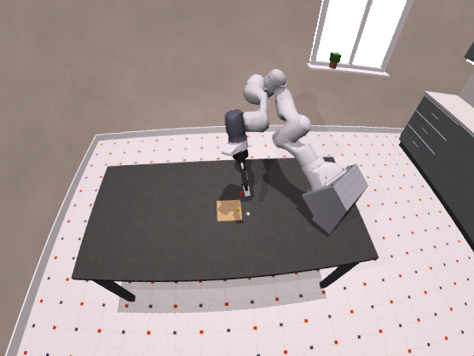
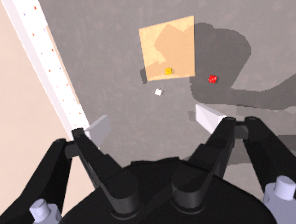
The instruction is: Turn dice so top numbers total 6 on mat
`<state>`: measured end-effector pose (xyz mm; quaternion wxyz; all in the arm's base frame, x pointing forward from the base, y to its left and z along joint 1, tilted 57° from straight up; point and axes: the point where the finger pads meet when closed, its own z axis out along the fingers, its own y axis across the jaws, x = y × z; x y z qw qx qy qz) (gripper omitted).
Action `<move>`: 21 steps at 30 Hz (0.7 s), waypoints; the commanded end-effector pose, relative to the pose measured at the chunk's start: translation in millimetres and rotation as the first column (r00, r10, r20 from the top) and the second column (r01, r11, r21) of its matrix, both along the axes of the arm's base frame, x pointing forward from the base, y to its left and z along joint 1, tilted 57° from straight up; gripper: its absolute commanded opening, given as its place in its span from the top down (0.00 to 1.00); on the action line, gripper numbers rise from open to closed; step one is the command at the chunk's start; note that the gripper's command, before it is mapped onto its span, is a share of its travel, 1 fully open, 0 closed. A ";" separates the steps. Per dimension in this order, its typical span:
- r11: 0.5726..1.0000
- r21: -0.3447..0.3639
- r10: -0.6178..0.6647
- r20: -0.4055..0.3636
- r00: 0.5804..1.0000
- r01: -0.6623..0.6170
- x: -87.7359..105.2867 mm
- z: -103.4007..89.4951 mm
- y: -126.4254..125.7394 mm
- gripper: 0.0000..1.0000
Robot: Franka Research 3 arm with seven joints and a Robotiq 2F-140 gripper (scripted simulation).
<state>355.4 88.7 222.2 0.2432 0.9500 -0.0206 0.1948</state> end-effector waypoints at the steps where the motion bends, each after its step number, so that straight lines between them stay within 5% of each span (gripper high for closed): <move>1: 0.993 0.060 -0.109 0.066 0.992 0.105 -1.3 -0.3 2.7 0.00; 21: 0.896 0.267 -0.409 0.193 0.892 0.354 -7.2 8.7 8.6 0.00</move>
